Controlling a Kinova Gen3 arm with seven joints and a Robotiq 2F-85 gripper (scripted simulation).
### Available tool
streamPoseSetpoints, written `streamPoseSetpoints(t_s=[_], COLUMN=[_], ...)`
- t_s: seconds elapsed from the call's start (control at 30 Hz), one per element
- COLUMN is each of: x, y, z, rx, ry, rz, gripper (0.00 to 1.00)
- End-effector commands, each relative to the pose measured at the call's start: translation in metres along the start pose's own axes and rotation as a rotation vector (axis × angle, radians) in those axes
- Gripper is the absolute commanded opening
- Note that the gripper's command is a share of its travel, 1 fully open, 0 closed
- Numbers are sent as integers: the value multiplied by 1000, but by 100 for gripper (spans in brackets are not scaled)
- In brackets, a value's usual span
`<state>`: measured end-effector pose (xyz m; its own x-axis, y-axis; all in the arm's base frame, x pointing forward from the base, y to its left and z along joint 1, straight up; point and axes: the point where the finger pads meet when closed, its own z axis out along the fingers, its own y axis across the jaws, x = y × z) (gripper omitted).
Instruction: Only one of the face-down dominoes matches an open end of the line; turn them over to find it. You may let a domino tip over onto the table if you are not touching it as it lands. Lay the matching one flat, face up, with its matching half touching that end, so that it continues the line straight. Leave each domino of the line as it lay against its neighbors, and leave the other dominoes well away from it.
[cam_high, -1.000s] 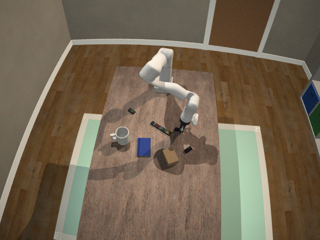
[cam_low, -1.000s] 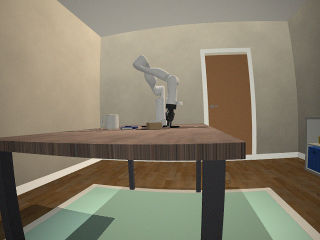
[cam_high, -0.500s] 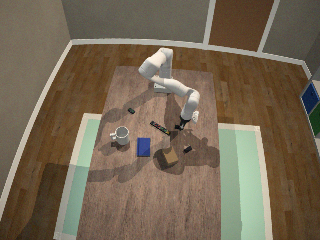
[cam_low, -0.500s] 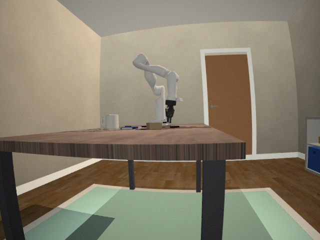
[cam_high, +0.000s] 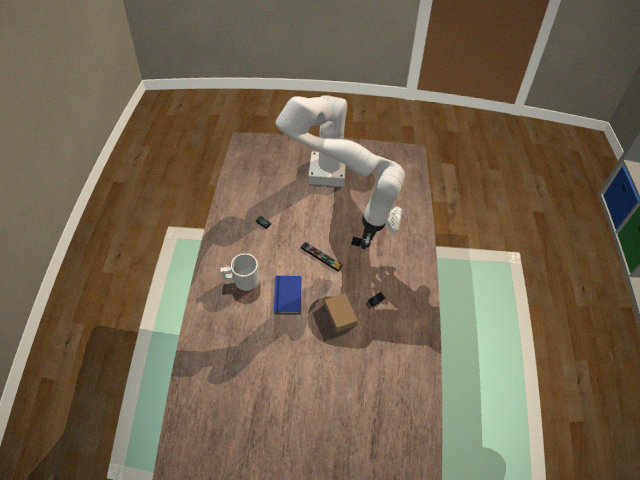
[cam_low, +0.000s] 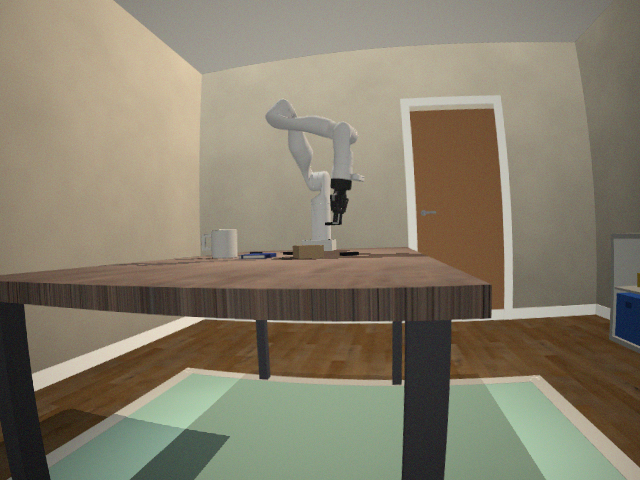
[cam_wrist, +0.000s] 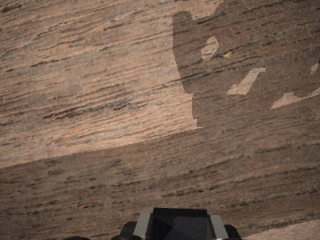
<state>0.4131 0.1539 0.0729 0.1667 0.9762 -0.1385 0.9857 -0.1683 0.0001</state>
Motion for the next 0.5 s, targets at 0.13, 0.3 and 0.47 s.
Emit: streamPoseSetpoints(t_s=[0.13,0.3,0.47], x=[-3,-2,6], y=[1,-1,-14], z=[-23,-23,-25], rx=[-1,-1,-2], ry=[0,1,2], rz=[1,0,0], gripper=[31,31,31])
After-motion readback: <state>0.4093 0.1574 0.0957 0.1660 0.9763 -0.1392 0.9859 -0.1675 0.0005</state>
